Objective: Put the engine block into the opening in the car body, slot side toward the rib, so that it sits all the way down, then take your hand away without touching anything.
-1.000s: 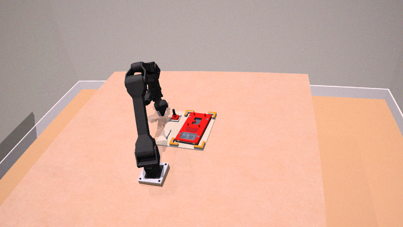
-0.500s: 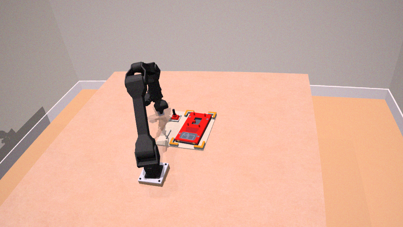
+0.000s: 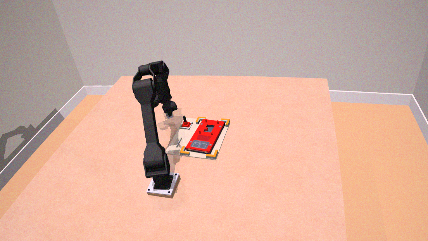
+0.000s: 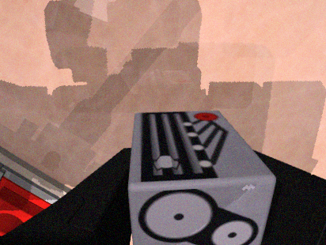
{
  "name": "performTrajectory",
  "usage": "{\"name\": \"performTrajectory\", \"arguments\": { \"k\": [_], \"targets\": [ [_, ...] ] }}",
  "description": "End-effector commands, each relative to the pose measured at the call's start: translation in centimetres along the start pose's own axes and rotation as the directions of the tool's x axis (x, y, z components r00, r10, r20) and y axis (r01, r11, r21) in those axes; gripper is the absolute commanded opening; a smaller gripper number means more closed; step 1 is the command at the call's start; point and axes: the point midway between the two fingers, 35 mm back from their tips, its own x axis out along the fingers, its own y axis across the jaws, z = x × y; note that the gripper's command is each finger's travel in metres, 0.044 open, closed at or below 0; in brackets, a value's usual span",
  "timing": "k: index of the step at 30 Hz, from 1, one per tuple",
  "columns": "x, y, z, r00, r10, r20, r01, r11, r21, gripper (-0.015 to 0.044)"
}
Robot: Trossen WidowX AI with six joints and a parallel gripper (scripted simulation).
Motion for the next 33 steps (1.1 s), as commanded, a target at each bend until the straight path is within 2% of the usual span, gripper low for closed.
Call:
{"name": "performTrajectory", "arguments": {
  "k": [1, 33],
  "targets": [
    [-1.1, -0.1, 0.0, 1.0, 0.002, -0.002, -0.002, 1.0, 0.003, 0.0],
    [-10.9, 0.3, 0.9, 1.0, 0.003, -0.001, -0.003, 1.0, 0.003, 0.0]
  ]
}}
